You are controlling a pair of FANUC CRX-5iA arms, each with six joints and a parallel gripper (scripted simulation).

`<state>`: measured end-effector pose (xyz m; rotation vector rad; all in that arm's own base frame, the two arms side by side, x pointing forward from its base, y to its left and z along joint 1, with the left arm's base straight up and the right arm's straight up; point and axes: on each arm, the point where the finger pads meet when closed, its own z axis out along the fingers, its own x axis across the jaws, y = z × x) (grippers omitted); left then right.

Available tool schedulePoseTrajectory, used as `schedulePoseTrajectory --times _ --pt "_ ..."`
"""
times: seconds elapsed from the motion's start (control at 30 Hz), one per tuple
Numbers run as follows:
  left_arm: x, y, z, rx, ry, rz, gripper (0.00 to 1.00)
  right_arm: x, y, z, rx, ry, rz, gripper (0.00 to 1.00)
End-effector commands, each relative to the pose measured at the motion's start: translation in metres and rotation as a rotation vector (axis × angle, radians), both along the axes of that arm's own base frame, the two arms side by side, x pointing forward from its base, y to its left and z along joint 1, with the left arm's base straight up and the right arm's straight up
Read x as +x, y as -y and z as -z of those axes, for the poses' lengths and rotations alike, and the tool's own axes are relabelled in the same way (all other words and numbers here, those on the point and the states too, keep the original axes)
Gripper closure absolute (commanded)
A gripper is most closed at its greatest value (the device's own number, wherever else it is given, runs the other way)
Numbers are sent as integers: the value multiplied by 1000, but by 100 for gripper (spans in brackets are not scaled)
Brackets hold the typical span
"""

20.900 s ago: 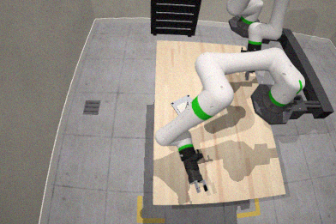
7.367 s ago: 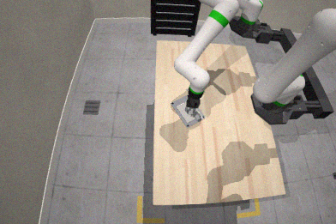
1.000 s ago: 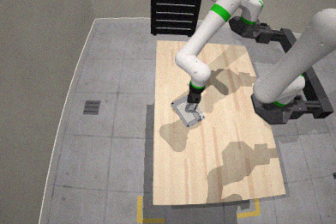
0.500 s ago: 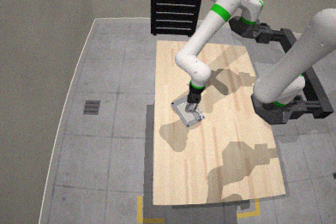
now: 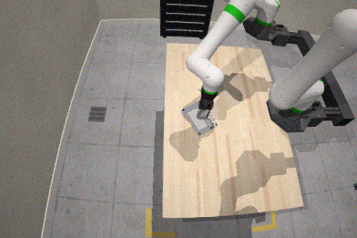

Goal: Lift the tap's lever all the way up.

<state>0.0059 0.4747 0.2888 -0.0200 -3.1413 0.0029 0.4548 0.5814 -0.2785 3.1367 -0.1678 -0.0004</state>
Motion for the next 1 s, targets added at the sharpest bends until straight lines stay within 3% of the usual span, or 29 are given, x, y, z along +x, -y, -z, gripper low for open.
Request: schedulePoseTrajectory --times 0.0,0.6,0.97 --pt "0 0 -1 2 0 0 0 1 -1 -2 2 2 0 0" --pt "0 0 -1 2 0 0 0 1 -1 -16 2 2 0 0" --pt "0 0 -1 2 0 0 0 1 -1 -46 2 2 0 0"
